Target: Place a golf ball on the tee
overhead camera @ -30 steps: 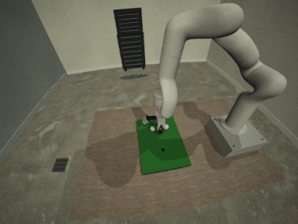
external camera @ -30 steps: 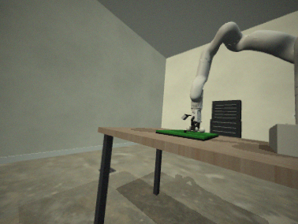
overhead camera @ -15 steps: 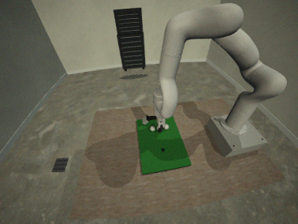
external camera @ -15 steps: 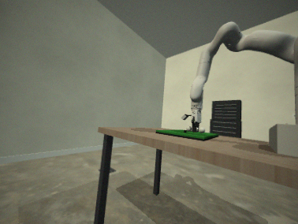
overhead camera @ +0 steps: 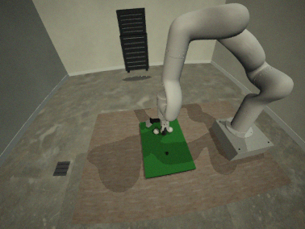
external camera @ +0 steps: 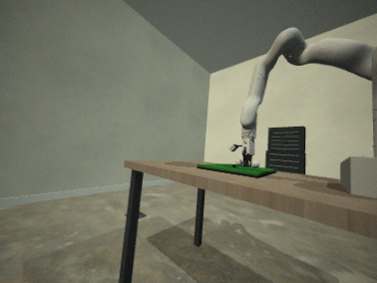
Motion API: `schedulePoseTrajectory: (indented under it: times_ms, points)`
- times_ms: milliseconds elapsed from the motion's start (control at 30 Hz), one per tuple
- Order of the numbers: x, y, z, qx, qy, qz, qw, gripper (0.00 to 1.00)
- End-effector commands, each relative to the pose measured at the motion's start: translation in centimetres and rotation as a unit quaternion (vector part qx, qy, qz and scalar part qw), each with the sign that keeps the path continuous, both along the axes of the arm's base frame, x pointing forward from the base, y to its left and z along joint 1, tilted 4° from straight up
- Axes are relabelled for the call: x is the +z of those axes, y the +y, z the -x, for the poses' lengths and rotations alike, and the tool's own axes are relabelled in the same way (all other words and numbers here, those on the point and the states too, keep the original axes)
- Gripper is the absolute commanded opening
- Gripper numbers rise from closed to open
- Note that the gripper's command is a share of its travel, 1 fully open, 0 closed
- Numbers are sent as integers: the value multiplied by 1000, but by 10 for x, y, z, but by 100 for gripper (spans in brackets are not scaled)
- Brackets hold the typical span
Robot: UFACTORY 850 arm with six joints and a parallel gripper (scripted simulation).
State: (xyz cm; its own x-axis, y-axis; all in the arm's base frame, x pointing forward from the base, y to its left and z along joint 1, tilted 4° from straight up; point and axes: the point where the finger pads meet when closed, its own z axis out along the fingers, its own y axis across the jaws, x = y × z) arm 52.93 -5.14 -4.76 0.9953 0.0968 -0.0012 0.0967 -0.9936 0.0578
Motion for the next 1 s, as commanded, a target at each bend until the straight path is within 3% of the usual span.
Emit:
schedulePoseTrajectory:
  times_ms: [0,233,433,600,633,700,900,967]
  points:
    - [1,0,-1,0,-1,0,1000,0]
    - [6,0,-1,0,-1,1,1000,0]
    - [92,6,0,0,-1,2,1000,0]
    - [98,9,0,0,-1,2,1000,0]
    - [99,20,-1,0,-1,2,1000,0]
    - [101,74,-2,0,-1,2,1000,0]
    - [104,173,12,0,-1,3,1000,0]
    - [99,176,12,0,-1,2,1000,0]
